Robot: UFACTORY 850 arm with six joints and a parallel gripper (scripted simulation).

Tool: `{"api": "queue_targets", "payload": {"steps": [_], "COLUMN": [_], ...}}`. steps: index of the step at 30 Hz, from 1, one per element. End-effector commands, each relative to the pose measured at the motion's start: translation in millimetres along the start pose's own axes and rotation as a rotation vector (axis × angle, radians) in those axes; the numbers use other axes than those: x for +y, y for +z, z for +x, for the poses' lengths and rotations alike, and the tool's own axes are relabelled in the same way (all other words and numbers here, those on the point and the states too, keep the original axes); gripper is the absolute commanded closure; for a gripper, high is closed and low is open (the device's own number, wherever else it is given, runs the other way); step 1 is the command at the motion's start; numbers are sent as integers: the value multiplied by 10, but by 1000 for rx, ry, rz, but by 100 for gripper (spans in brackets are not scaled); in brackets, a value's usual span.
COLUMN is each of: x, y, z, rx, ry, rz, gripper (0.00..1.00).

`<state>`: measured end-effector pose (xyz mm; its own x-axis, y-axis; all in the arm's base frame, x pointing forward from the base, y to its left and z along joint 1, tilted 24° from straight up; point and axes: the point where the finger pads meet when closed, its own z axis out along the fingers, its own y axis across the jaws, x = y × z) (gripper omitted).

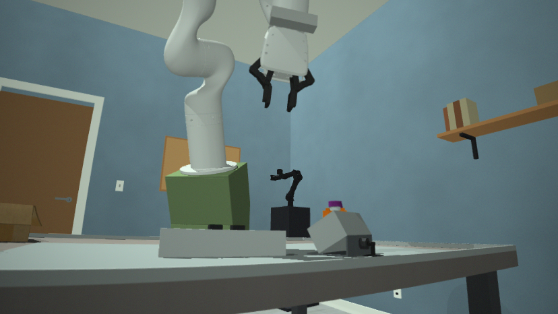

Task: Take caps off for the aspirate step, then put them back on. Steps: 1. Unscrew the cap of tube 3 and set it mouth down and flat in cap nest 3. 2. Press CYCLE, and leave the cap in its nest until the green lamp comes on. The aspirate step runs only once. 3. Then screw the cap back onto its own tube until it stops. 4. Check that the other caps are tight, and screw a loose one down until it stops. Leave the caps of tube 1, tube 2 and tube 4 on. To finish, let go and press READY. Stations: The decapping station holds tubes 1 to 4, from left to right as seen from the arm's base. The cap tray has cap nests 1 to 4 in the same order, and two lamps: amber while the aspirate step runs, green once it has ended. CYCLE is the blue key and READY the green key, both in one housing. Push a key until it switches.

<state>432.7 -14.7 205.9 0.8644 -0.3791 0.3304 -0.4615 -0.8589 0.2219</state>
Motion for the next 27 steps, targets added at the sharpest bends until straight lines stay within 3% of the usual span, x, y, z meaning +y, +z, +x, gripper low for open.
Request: {"api": "queue_targets", "payload": {"steps": [1,27], "x": [-30,-189], "y": [86,458], "z": [-35,-263], "rx": [14,43], "ry": [-167,-846], "rz": [-15,-65], "gripper": [54,54]}}
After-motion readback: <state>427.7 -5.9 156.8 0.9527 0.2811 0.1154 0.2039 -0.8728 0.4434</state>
